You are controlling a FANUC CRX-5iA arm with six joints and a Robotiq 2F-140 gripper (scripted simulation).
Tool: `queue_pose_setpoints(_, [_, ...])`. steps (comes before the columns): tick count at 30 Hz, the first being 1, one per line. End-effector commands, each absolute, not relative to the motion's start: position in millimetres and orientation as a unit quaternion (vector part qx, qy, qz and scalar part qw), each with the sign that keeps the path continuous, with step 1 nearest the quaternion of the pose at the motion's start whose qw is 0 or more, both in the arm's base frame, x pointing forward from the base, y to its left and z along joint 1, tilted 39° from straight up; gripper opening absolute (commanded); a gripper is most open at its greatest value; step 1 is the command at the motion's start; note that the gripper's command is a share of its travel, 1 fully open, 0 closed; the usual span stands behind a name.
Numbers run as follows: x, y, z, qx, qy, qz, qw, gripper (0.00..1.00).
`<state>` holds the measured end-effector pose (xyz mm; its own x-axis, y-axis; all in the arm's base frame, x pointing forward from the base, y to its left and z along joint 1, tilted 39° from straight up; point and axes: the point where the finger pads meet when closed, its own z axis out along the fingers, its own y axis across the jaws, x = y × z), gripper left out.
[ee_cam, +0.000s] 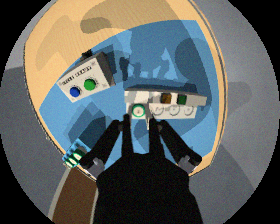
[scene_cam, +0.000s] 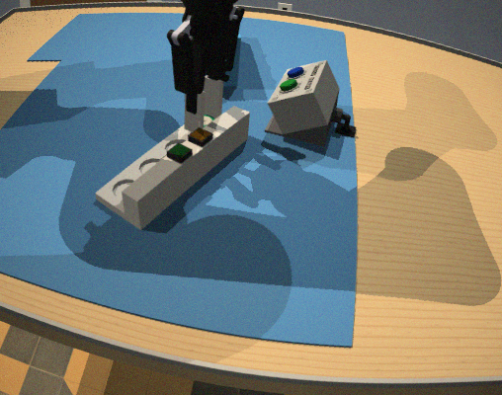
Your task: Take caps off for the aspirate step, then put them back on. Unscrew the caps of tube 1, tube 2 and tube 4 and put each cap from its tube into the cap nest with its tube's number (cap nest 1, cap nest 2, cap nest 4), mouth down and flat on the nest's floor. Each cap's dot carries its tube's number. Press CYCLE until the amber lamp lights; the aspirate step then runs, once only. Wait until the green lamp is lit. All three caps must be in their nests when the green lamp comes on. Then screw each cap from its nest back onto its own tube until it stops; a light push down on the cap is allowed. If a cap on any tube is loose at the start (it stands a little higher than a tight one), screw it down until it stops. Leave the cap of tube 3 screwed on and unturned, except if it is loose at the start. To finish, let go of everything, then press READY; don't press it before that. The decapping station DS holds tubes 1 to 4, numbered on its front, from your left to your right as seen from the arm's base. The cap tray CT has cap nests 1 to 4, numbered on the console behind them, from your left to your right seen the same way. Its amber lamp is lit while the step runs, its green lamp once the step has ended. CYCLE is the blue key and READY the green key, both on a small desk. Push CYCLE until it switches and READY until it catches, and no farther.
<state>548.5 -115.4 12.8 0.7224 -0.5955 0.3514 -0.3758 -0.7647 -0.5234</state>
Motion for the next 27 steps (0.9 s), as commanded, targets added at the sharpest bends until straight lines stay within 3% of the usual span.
queue_pose_setpoints(1, [549.3,-115.2,11.7,-0.903,0.269,-0.258,0.213,0.0])
queue_pose_setpoints(11, [550.8,-114.6,9.8,-0.903,0.269,-0.258,0.213,0.0])
queue_pose_setpoints(12, [550.8,-114.6,9.8,-0.903,0.269,-0.258,0.213,0.29])
queue_pose_setpoints(27, [545.0,-117.0,17.5,-0.903,0.269,-0.258,0.213,0.29])
